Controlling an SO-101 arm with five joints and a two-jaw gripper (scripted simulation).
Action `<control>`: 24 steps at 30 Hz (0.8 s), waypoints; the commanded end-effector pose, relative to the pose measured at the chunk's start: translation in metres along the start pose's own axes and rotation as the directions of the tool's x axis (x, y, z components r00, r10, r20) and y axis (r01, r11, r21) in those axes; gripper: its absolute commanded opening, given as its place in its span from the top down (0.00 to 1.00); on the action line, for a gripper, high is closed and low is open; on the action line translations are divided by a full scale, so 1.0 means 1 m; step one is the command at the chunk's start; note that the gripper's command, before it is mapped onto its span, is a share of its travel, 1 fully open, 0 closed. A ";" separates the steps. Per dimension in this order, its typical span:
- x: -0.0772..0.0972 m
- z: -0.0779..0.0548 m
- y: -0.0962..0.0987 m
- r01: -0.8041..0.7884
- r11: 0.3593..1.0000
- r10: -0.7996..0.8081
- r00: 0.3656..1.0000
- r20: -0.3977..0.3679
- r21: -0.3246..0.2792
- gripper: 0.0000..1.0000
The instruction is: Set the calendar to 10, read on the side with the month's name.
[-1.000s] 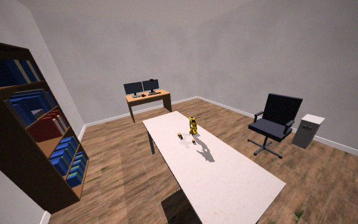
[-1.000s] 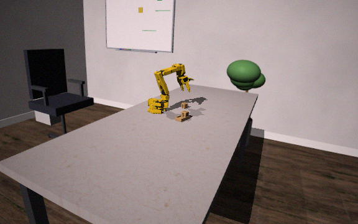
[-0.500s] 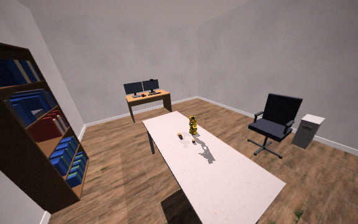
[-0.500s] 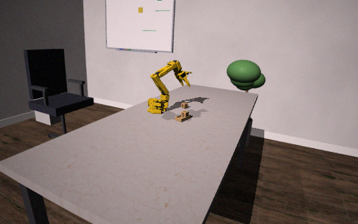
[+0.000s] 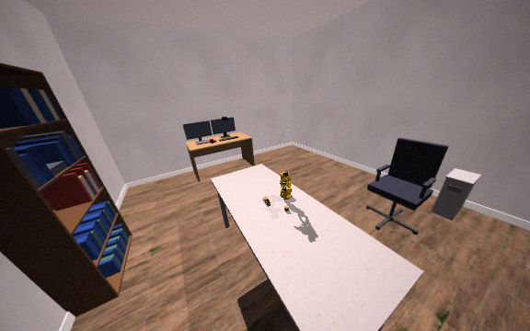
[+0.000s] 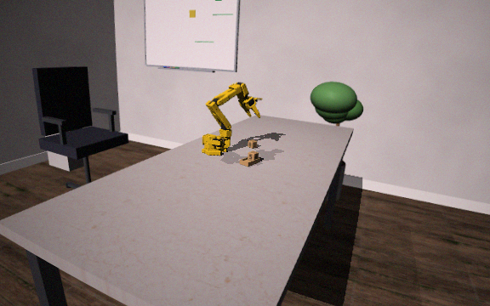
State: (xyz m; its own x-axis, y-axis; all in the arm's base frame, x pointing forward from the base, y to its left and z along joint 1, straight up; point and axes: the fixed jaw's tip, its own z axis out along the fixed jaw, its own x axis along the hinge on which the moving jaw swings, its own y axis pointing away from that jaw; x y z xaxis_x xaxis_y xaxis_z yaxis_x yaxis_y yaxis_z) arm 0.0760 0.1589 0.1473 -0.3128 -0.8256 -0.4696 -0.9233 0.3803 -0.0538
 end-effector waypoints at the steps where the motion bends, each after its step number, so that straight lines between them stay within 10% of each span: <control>1: -0.006 -0.007 0.000 0.036 0.999 -0.036 0.998 0.055 0.005 0.65; 18: 0.000 -0.002 -0.003 0.431 0.902 -0.432 0.901 0.044 0.033 0.65; 24: 0.003 0.001 -0.005 0.624 0.780 -0.625 0.780 0.033 0.045 0.65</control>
State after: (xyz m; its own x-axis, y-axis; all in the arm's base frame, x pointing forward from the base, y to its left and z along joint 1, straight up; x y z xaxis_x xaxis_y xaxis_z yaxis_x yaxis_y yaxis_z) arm 0.0776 0.1548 0.1416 0.2287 -0.8993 -0.3727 -0.9458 -0.1146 -0.3039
